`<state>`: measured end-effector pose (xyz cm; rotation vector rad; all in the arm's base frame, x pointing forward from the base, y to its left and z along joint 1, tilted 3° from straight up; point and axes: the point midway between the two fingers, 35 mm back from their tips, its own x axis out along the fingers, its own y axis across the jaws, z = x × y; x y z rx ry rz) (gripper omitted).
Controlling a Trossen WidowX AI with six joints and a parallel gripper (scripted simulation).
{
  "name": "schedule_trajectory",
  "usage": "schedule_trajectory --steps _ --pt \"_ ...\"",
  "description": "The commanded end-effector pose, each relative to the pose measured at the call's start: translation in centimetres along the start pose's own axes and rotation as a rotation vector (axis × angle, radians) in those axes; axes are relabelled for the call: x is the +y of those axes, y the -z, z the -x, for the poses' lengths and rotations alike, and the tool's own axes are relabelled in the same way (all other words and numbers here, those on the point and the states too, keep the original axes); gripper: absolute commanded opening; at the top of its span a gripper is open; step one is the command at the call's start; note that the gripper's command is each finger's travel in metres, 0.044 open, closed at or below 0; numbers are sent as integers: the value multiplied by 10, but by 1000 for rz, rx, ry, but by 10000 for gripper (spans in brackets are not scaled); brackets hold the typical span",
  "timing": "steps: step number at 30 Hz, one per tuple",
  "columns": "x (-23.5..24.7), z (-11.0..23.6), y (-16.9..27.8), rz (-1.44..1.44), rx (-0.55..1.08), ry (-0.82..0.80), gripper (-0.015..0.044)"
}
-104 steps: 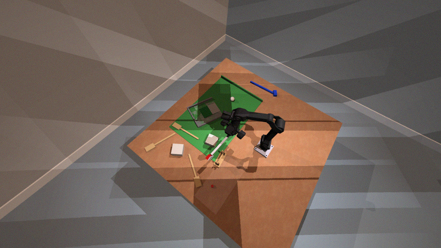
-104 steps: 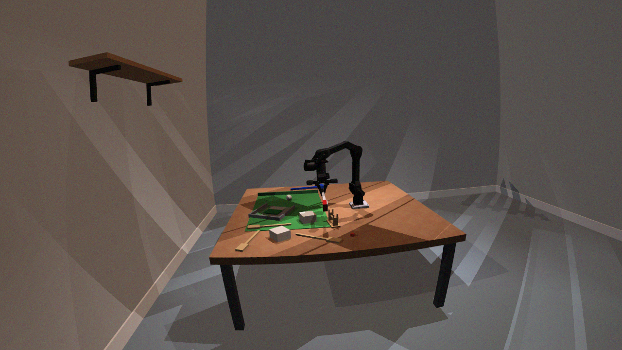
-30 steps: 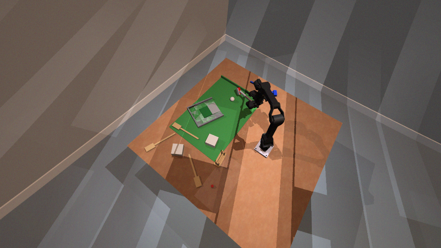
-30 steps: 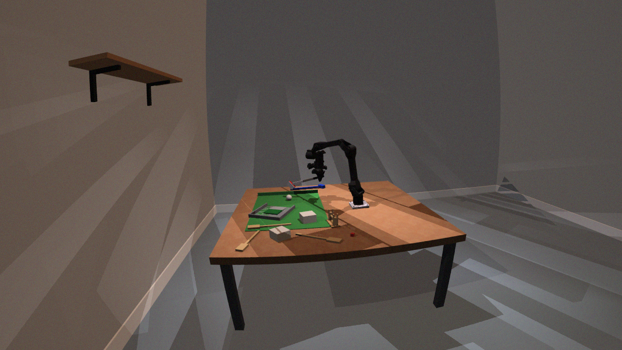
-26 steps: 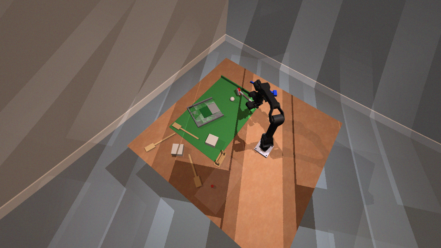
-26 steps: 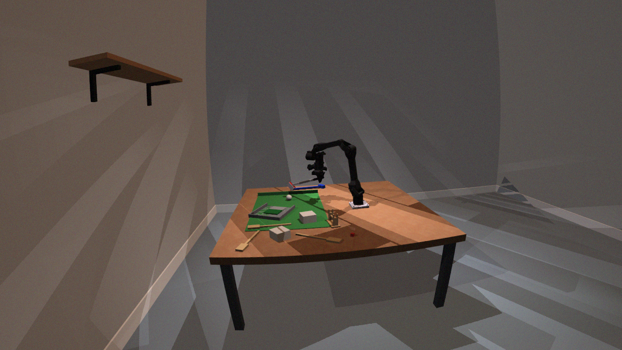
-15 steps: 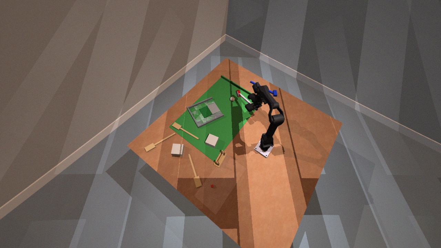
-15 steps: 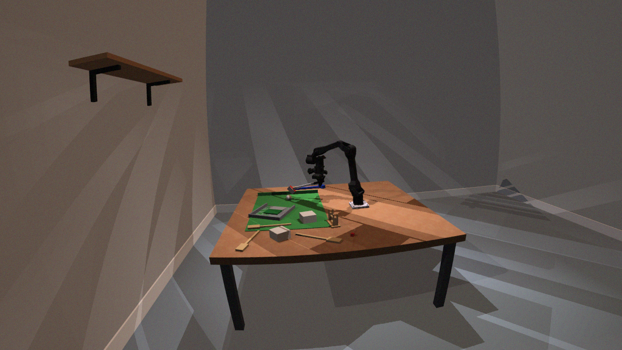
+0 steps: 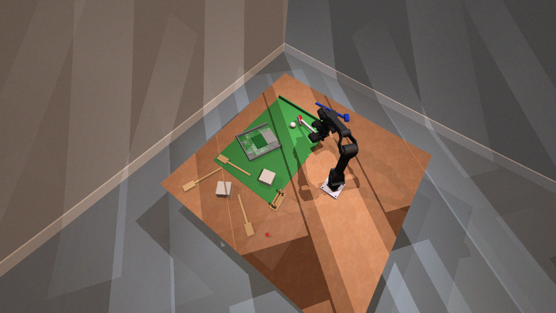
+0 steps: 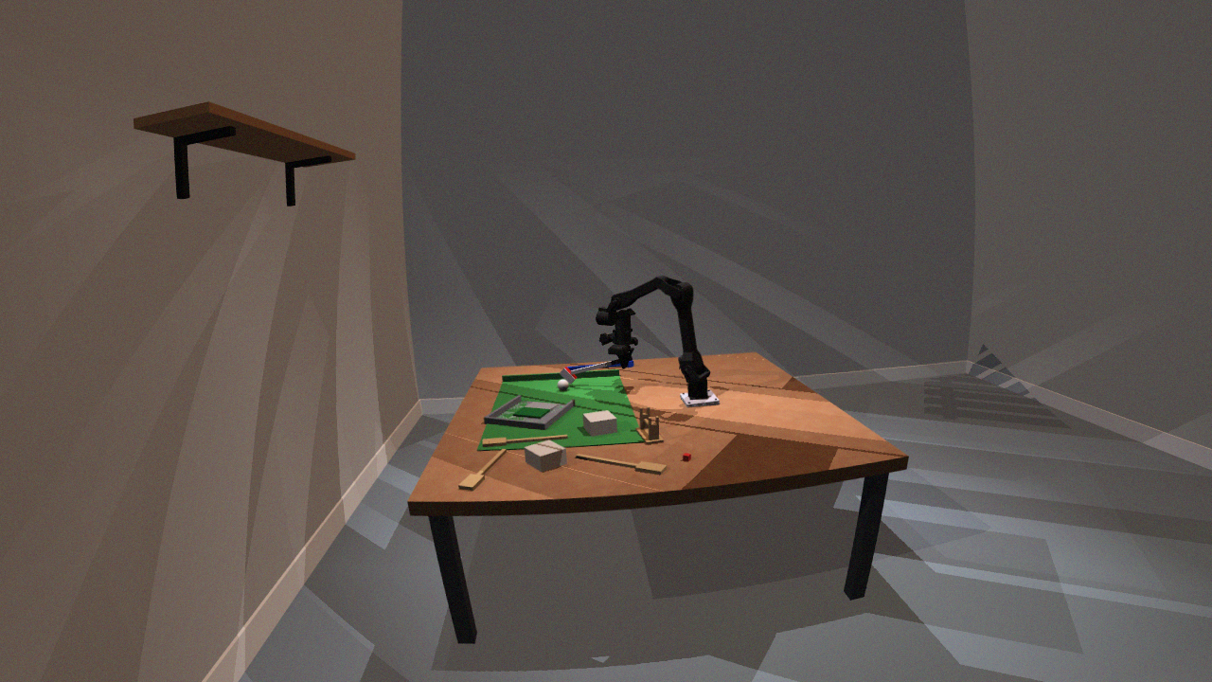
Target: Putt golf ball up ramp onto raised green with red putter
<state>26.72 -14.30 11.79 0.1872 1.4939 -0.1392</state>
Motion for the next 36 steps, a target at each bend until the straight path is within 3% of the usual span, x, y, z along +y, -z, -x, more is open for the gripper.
schedule_trajectory --steps 1,36 --pt "-1 -8 -1 -6 -3 5 0" --pt "-28 -11 2 -10 3 2 0"
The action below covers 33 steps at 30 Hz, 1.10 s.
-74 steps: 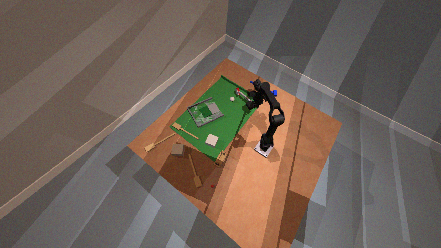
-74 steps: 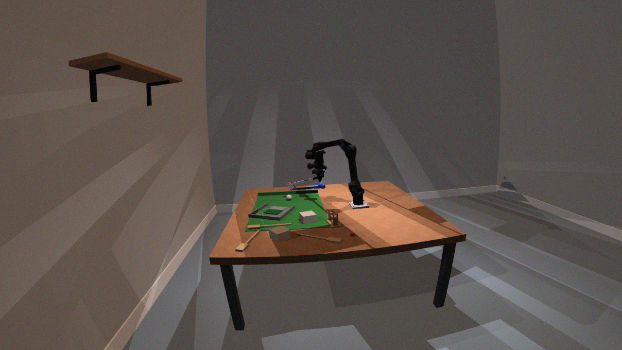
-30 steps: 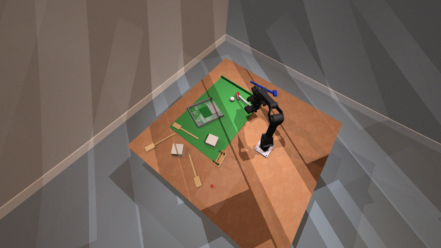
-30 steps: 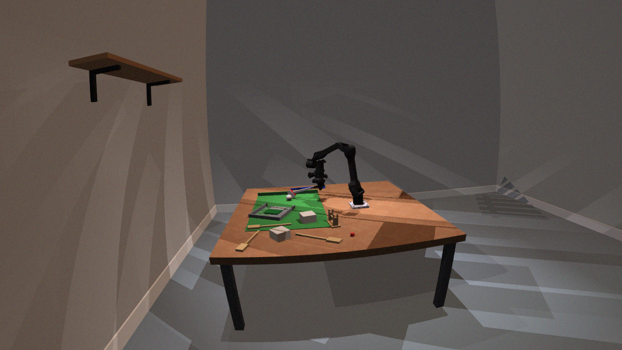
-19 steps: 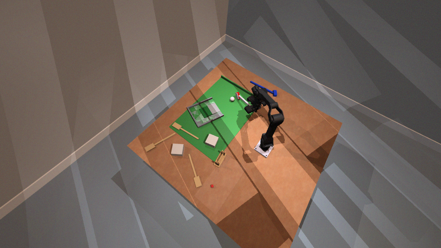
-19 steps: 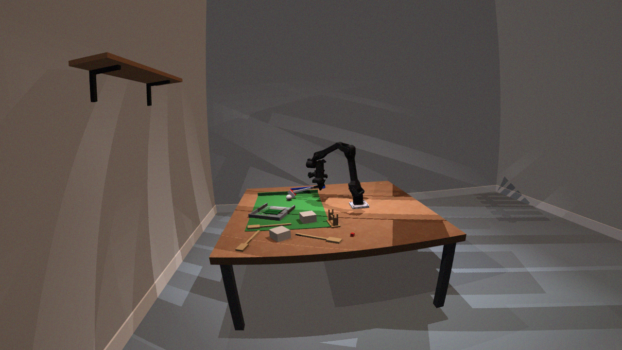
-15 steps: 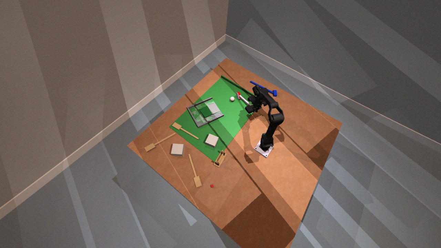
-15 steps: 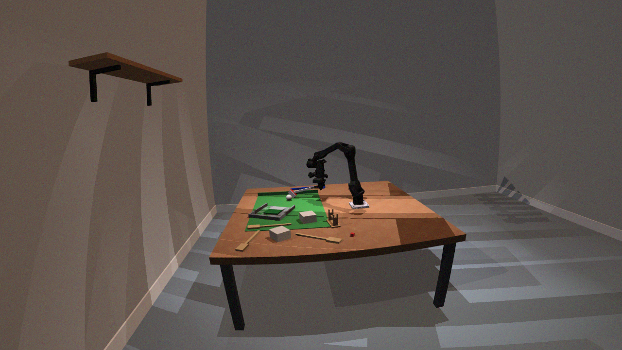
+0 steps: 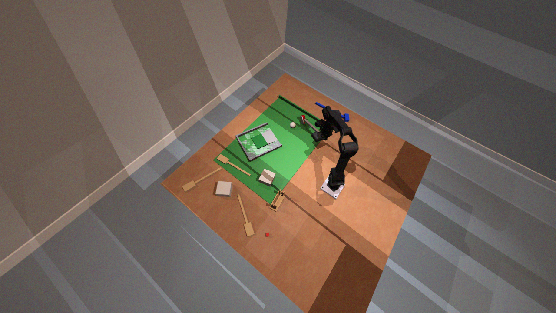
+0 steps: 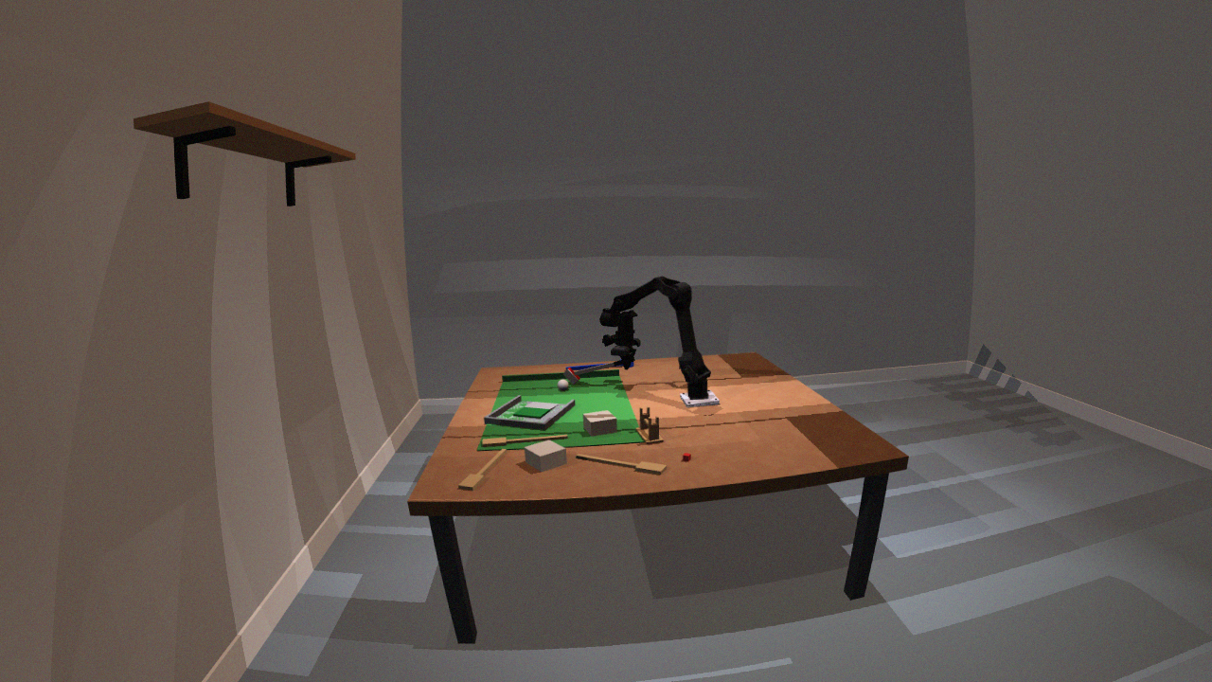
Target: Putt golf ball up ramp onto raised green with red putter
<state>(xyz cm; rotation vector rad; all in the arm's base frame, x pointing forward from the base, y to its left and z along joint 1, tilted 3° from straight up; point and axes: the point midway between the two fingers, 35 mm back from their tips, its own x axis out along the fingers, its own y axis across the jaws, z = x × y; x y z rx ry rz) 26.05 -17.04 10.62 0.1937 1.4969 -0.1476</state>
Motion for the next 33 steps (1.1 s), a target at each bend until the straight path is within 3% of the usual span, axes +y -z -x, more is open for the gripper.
schedule_trajectory --steps 1,12,21,33 --pt "2 0 0 0 0 0 0" --pt "134 1 -2 3 -6 -8 0" --pt "136 8 -2 3 -6 -9 0" --pt "136 61 -1 3 -6 -8 0"
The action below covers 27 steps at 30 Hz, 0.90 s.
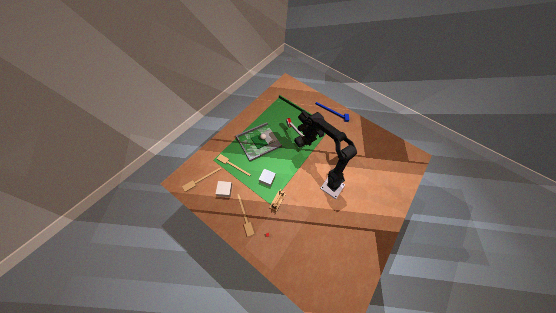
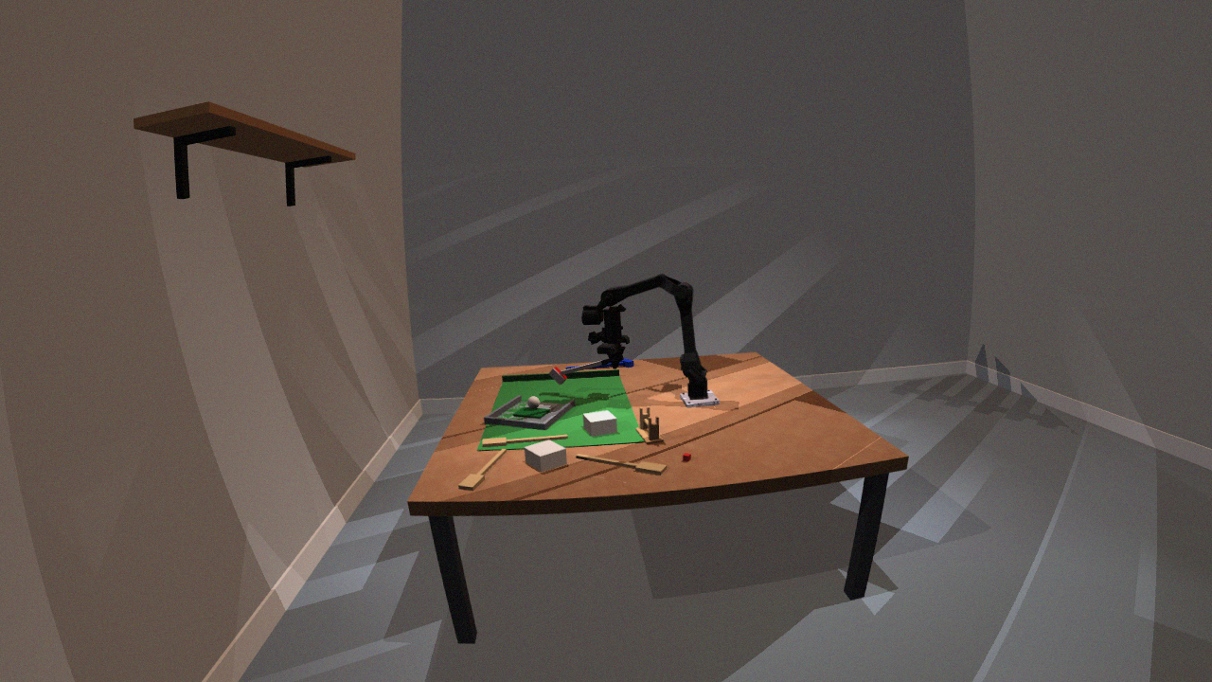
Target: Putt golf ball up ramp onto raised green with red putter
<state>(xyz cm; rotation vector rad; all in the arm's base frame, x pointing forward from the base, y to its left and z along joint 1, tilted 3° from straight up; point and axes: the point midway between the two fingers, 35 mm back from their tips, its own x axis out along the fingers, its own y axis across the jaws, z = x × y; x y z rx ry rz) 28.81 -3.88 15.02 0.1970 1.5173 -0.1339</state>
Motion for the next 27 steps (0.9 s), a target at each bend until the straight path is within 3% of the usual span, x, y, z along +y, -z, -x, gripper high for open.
schedule_trajectory --steps 1,27 --pt "0 22 0 -3 -28 0 0" --pt "0 13 0 -1 -7 0 0"
